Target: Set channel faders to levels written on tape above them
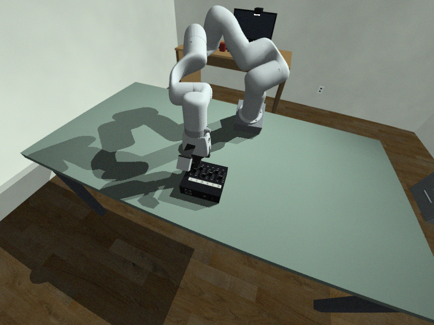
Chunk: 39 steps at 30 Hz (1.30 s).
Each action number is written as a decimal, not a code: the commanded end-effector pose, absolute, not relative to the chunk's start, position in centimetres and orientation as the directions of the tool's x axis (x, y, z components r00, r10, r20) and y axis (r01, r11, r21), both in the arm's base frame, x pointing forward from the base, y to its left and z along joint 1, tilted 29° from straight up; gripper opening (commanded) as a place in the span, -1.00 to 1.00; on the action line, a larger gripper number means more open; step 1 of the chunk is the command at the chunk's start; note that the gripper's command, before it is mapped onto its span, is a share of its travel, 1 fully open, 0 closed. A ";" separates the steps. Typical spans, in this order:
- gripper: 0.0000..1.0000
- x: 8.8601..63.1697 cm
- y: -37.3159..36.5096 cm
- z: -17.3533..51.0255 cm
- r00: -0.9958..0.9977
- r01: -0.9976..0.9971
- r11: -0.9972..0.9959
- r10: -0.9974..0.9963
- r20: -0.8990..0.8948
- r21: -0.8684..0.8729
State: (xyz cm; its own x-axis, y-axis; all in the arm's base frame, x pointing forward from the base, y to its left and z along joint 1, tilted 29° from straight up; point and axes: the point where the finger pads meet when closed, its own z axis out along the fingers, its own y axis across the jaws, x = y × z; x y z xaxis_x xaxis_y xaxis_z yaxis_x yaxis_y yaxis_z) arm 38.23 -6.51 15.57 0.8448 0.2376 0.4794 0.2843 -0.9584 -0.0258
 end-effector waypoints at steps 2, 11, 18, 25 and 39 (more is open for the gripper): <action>-1.00 38.4 -6.5 15.4 0.844 0.283 -0.959 0.237 0.481 -0.024; -1.00 38.6 -6.4 15.0 0.844 0.283 -0.959 0.237 0.481 -0.024; -1.00 38.6 -6.4 14.9 0.844 0.283 -0.959 0.237 0.481 -0.024; -1.00 38.6 -6.4 14.9 0.844 0.283 -0.959 0.237 0.481 -0.024; -1.00 38.8 -6.4 15.0 0.844 0.283 -0.959 0.237 0.481 -0.024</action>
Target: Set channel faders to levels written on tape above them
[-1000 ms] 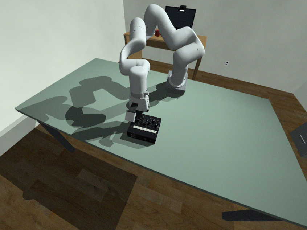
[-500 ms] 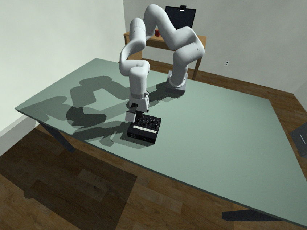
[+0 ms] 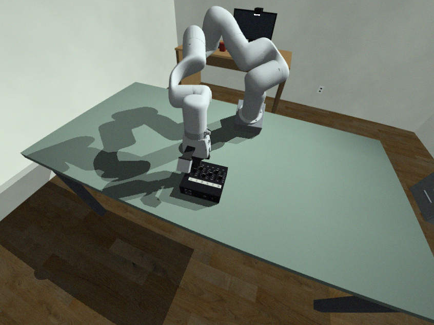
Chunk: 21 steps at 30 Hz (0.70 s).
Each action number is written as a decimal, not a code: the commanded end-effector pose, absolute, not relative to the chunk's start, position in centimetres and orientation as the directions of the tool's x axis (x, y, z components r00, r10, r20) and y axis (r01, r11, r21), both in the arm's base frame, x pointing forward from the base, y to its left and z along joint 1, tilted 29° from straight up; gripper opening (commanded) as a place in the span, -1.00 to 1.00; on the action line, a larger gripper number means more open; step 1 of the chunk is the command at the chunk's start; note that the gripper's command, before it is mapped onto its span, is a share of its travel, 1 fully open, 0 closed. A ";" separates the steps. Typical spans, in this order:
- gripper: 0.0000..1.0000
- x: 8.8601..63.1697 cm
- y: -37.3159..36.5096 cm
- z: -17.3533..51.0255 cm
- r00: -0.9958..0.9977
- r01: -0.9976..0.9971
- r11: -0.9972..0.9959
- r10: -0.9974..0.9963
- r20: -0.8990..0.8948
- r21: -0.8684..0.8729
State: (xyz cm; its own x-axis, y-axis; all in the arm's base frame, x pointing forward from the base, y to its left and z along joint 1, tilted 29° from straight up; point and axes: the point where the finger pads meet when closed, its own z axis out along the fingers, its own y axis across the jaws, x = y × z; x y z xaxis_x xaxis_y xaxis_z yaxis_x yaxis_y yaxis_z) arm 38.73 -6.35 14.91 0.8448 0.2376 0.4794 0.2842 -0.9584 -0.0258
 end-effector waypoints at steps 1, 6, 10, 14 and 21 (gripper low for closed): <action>-1.00 38.8 -6.4 15.0 0.844 0.283 -0.959 0.237 0.481 -0.024; -1.00 39.0 -6.3 15.1 0.844 0.283 -0.959 0.237 0.481 -0.024; -1.00 39.2 -6.3 15.3 0.844 0.283 -0.959 0.237 0.481 -0.024; -1.00 39.4 -6.2 15.4 0.844 0.283 -0.959 0.237 0.481 -0.024; -1.00 39.6 -6.1 15.5 0.844 0.283 -0.959 0.237 0.481 -0.024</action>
